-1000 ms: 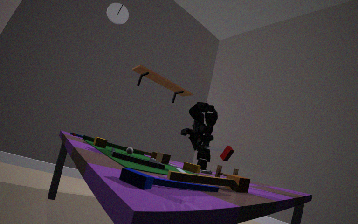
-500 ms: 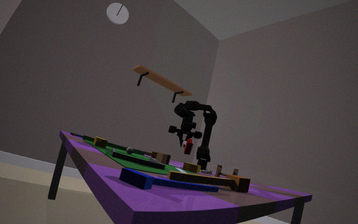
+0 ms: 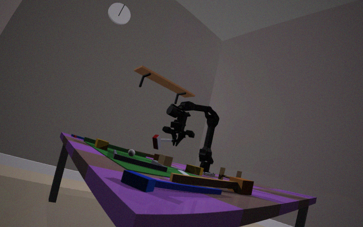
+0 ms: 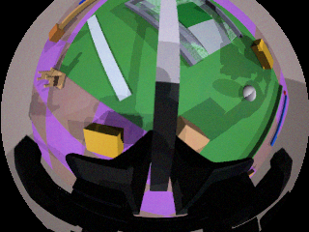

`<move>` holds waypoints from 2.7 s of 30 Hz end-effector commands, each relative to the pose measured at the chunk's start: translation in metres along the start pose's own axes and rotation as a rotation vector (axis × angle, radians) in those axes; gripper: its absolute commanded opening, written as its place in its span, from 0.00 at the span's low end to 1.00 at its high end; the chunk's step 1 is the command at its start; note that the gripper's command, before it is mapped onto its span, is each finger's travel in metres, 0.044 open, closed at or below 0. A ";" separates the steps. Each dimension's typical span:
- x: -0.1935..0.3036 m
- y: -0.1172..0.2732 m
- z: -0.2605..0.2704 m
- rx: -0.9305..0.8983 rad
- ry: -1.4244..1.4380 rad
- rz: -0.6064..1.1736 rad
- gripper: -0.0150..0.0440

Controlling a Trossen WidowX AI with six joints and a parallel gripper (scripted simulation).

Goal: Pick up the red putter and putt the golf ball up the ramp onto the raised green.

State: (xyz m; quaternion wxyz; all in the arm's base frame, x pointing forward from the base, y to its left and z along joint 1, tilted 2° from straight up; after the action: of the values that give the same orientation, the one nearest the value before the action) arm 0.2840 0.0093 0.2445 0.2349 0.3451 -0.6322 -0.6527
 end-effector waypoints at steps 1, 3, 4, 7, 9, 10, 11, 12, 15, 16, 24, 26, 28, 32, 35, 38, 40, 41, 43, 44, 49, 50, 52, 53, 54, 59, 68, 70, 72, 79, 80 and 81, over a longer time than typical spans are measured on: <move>0.013 0.005 -0.013 0.015 -0.109 0.010 0.25; 0.021 0.007 -0.019 0.019 -0.168 0.019 0.25; 0.025 0.007 -0.021 0.021 -0.197 0.023 0.25; 0.037 0.010 -0.029 0.027 -0.285 0.035 0.25; 0.046 0.012 -0.035 0.030 -0.344 0.043 0.25; 0.050 0.012 -0.037 0.032 -0.373 0.047 0.25; 0.054 0.013 -0.039 0.034 -0.403 0.051 0.25; 0.059 0.014 -0.041 0.036 -0.432 0.055 0.25; 0.072 0.017 -0.048 0.041 -0.520 0.067 0.25; 0.076 0.018 -0.050 0.043 -0.549 0.071 0.25; 0.113 0.026 -0.062 0.057 -0.784 0.101 0.25; 0.122 0.027 -0.064 0.060 -0.837 0.108 0.25; 0.125 0.028 -0.065 0.061 -0.856 0.110 0.25; 0.125 0.026 -0.065 0.061 -0.856 0.110 0.25; 0.125 0.020 -0.065 0.061 -0.856 0.110 0.25; 0.127 0.009 -0.066 0.061 -0.856 0.110 0.25; 0.128 0.002 -0.066 0.061 -0.856 0.110 0.25; 0.128 -0.002 -0.066 0.061 -0.856 0.110 0.25; 0.129 -0.009 -0.065 0.061 -0.856 0.110 0.25; 0.129 -0.011 -0.065 0.061 -0.856 0.110 0.25; 0.130 -0.014 -0.065 0.061 -0.856 0.110 0.25; 0.130 -0.015 -0.065 0.061 -0.856 0.110 0.25; 0.130 -0.018 -0.065 0.061 -0.856 0.110 0.25; 0.130 -0.020 -0.066 0.061 -0.856 0.110 0.25; 0.130 -0.022 -0.066 0.061 -0.856 0.110 0.25; 0.131 -0.030 -0.066 0.061 -0.856 0.110 0.25; 0.132 -0.038 -0.065 0.055 -0.852 0.111 0.25; 0.132 -0.038 -0.065 0.055 -0.852 0.111 0.25; 0.132 -0.038 -0.065 0.055 -0.852 0.111 0.25; 0.136 -0.038 -0.067 0.056 -0.853 0.111 0.25; 0.139 -0.038 -0.068 0.057 -0.853 0.111 0.25; 0.142 -0.038 -0.070 0.058 -0.854 0.111 0.25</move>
State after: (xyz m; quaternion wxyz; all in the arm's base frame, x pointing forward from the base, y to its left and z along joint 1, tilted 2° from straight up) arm 0.2494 -0.1318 0.1879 -0.0204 0.0146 -0.7072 -0.7066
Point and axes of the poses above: the point midway between the two fingers, 35 mm back from their tips, its own y axis back along the fingers, its own z axis across the jaws, x = y × z, the point moved 8 cm from there along y, back along the fingers, and after that the axes turned 15 degrees about y, right-handed, at the moved point
